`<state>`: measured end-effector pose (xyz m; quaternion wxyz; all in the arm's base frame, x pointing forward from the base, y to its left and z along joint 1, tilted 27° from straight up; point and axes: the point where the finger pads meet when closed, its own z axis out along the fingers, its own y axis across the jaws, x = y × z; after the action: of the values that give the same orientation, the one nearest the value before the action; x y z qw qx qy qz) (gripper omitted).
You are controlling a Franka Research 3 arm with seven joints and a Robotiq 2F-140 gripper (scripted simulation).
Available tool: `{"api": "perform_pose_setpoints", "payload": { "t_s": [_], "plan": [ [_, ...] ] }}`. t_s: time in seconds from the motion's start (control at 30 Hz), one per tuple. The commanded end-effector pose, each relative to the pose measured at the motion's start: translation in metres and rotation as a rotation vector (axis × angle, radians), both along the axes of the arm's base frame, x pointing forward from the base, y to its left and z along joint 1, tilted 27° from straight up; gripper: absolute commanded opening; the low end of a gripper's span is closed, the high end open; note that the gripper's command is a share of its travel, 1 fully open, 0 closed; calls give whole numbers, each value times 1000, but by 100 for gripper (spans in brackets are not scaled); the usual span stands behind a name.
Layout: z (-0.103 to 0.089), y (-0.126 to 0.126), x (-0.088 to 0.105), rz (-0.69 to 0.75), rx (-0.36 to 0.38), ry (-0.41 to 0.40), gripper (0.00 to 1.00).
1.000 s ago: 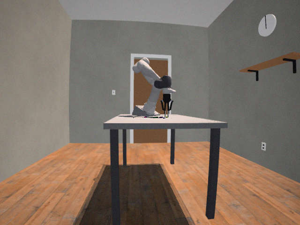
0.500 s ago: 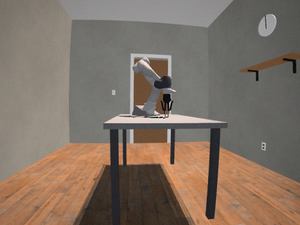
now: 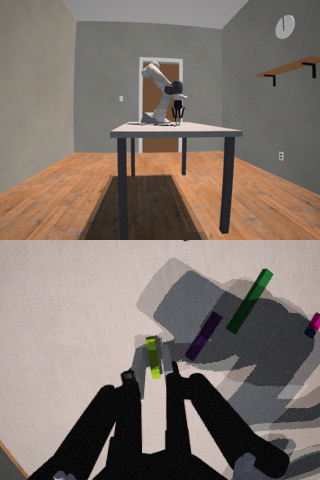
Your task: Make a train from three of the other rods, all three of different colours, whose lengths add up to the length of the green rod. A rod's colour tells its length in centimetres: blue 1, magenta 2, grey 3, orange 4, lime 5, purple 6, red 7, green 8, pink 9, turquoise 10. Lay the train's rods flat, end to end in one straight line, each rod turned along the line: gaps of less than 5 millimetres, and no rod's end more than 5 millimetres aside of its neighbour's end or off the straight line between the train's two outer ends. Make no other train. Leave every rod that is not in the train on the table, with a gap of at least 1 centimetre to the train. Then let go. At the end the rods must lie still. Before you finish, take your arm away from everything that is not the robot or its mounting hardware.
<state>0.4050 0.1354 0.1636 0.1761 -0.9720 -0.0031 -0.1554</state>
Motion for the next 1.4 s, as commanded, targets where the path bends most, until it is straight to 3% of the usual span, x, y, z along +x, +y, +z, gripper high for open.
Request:
{"api": "perform_pose_setpoints", "payload": {
  "t_s": [0.0, 0.3, 0.33, 1.37],
  "plan": [
    [0, 0, 1, -4, 2, 1, 15],
    [0, 0, 1, -4, 2, 1, 15],
    [0, 0, 1, -4, 2, 1, 3],
    [0, 0, 1, -4, 2, 1, 3]
  ]
}}
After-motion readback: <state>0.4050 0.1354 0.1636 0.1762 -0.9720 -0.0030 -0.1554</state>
